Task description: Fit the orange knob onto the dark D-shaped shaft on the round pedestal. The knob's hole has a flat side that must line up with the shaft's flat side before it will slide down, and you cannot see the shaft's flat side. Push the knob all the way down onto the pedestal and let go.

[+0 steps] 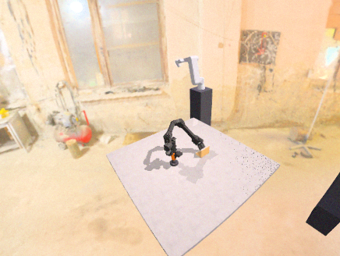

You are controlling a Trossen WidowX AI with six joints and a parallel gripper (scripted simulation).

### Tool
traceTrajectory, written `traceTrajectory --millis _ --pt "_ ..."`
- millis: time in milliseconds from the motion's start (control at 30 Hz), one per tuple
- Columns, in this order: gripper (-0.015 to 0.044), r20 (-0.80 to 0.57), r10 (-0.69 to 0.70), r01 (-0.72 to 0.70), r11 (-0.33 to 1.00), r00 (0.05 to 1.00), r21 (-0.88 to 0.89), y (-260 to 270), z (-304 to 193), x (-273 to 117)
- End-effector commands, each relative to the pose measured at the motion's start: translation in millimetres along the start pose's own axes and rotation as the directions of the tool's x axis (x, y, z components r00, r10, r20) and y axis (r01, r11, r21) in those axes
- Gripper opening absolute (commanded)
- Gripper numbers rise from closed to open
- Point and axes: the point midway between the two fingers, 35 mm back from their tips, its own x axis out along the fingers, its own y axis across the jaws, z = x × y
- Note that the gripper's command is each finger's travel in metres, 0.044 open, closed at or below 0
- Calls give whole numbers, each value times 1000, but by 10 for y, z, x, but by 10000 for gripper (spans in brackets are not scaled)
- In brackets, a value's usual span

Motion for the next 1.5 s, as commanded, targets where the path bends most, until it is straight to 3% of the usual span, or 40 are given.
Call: traceTrajectory --millis 0,967,1467 --pt "0 -2 2 -2 1000 1000 -4 17 -16 12" --pt "0 -2 2 -2 999 1000 -41 12 -10 44" --pt "0 -2 1 -1 998 1000 59 11 -5 111"
